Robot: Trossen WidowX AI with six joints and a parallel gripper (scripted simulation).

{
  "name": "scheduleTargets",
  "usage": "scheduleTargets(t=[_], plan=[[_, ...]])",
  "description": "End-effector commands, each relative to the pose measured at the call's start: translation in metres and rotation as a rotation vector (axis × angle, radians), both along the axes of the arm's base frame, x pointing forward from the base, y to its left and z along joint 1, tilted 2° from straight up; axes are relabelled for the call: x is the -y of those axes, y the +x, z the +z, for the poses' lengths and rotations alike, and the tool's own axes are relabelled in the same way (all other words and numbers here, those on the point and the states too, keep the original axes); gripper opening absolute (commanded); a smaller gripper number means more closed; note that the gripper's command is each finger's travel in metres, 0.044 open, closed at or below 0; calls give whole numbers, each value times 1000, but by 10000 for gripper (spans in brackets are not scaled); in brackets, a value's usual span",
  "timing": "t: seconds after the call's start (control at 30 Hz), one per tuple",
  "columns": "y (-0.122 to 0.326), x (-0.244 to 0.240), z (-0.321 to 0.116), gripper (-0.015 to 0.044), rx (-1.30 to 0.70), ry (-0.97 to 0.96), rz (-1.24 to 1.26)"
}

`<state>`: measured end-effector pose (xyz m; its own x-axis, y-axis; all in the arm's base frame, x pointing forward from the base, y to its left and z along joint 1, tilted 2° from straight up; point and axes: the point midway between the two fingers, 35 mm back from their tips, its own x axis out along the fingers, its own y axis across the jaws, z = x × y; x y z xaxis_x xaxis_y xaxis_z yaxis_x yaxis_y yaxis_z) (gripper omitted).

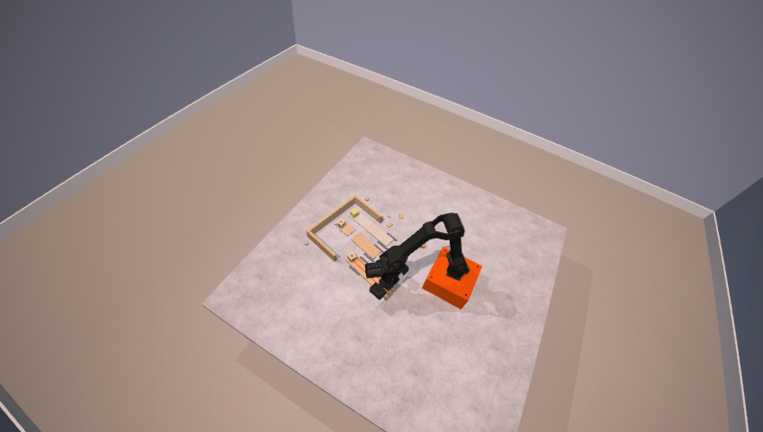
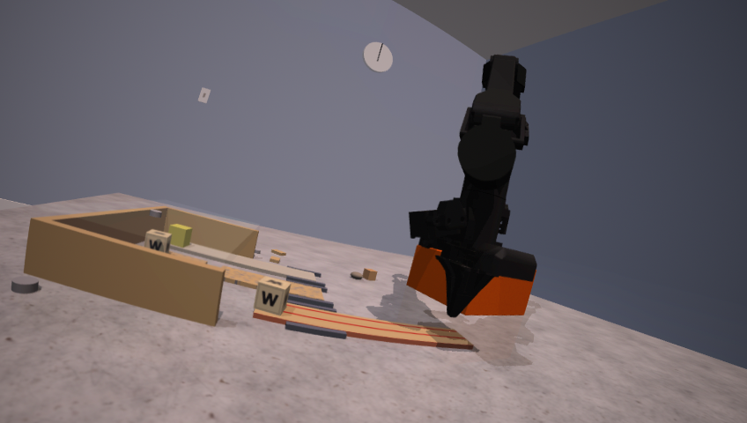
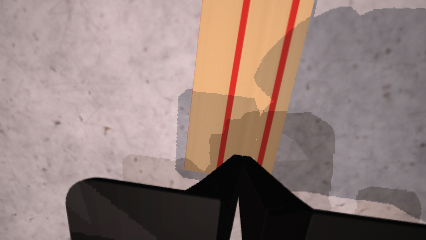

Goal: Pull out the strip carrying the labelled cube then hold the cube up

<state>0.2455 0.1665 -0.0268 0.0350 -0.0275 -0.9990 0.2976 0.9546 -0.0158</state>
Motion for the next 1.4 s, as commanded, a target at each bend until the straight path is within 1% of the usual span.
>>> scheduleTargets(t=[0.0,0.03,0.07,0.17,0.2,0.6,1.37], plan=[[3,-3,15,0,4,9,-1],[3,-3,15,0,4,9,-1],[5,-2,15,26,5,10,-17],[22,3,15,105,10,16,-191],[27,4,16,131,11,16,-206],[65,16,25,440,15,16,-211],[144,42,42,440,23,14,-211]])
